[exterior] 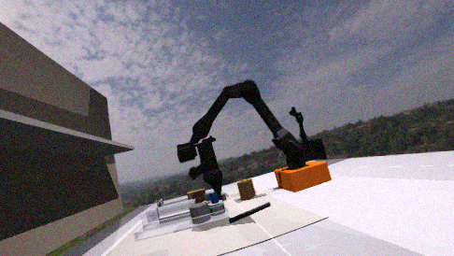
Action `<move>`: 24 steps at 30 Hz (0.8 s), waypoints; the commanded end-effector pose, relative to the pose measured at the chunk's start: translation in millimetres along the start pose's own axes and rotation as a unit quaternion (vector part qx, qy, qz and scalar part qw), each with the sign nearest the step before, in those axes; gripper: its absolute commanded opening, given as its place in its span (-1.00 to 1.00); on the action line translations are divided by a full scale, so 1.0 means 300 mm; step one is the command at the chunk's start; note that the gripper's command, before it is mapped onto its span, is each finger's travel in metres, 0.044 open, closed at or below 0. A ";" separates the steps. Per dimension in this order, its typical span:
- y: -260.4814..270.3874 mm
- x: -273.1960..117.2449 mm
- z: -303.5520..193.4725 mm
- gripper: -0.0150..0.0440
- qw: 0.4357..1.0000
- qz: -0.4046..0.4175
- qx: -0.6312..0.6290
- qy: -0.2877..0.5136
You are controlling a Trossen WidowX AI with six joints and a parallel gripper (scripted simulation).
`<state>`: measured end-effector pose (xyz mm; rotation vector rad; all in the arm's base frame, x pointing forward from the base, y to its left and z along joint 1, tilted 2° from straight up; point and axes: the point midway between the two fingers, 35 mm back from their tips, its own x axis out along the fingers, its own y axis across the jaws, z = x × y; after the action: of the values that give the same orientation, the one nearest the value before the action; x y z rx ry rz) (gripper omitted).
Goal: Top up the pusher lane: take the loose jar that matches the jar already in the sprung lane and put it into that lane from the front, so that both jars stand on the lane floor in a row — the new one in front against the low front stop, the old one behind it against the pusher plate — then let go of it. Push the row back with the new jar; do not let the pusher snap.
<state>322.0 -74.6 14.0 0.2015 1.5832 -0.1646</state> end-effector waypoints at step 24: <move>0.001 -0.029 0.066 -0.49 1.000 0.000 -0.003 -0.018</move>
<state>329.9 -76.5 17.1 0.2017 1.5851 -0.1644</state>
